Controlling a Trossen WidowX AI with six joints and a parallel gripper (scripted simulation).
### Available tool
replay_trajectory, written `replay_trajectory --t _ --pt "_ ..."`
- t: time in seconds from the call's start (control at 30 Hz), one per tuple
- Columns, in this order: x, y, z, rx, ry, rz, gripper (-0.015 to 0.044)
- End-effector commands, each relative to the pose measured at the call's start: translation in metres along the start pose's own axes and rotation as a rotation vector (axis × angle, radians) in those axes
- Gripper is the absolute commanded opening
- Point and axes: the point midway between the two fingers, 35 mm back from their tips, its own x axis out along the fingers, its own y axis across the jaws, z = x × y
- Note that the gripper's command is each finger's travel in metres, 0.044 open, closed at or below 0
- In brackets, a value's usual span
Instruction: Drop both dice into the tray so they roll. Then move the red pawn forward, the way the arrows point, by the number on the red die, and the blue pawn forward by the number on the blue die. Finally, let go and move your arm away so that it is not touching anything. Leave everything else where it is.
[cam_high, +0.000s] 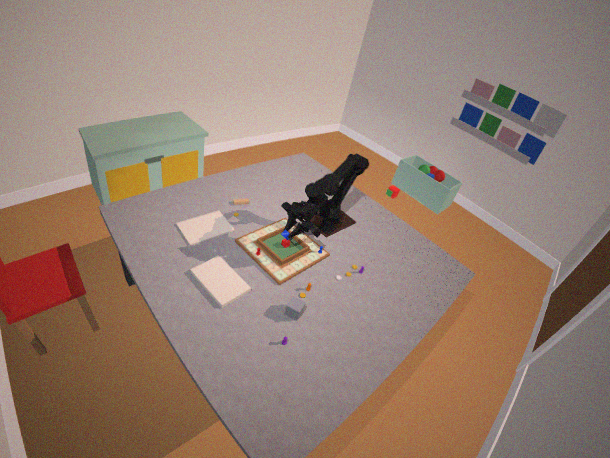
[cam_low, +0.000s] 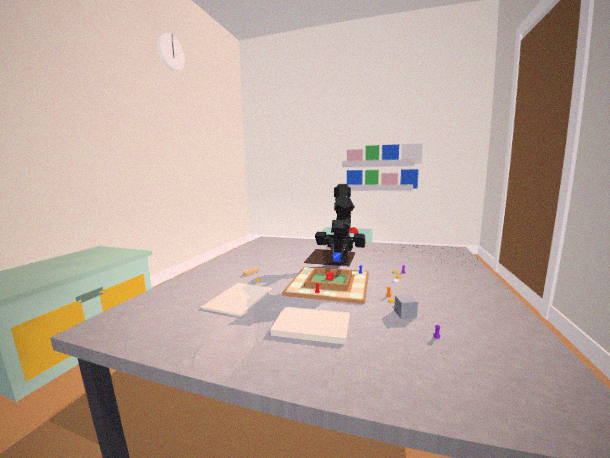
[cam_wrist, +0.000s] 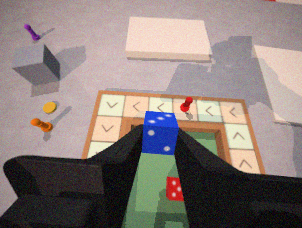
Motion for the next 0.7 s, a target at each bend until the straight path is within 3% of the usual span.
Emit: replay_trajectory --t 0.0,0.5,0.67 --pt "0.000 0.000 0.000 0.000 -0.001 0.000 0.0053" --pt "-0.026 0.000 0.030 0.006 -0.003 -0.003 0.0440" --pt "-0.018 0.000 0.029 -0.006 0.133 -0.006 0.0440"
